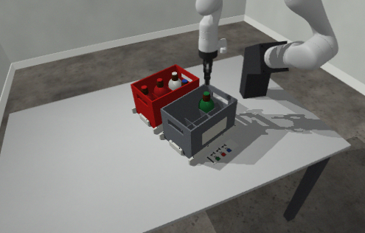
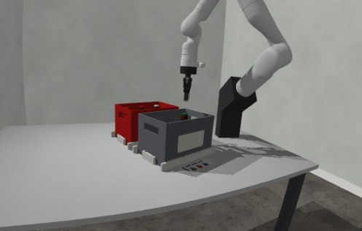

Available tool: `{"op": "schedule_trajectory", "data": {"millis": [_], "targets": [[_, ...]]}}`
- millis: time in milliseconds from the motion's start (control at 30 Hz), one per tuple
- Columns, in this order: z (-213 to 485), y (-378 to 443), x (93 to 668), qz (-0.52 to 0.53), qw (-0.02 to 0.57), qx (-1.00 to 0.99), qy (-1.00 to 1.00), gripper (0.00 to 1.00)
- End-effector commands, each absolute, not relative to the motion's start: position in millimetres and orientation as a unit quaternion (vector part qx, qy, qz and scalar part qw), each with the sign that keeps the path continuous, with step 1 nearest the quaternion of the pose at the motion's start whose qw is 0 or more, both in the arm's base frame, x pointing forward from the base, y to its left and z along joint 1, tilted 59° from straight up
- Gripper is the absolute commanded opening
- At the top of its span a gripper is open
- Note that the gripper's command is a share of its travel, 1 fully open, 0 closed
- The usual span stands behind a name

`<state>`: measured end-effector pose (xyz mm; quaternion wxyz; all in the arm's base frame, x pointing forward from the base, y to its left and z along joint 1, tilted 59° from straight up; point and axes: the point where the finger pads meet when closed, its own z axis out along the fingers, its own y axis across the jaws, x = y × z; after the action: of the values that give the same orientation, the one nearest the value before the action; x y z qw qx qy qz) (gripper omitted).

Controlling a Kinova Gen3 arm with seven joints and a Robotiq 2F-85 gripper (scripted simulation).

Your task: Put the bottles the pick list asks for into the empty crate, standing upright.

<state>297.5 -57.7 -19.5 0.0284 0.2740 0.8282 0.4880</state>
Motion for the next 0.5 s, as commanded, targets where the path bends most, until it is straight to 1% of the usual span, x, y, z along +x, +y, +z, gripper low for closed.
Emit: {"op": "schedule_trajectory", "data": {"millis": [0,267,467], "targets": [[-20,-58,298,0.488,0.029,0.274,0.828,0.67],[-20,-58,298,0.488,0.029,0.274,0.828,0.67],[-33,-76,319,0.488,0.029,0.274,0.828,0.67]]}}
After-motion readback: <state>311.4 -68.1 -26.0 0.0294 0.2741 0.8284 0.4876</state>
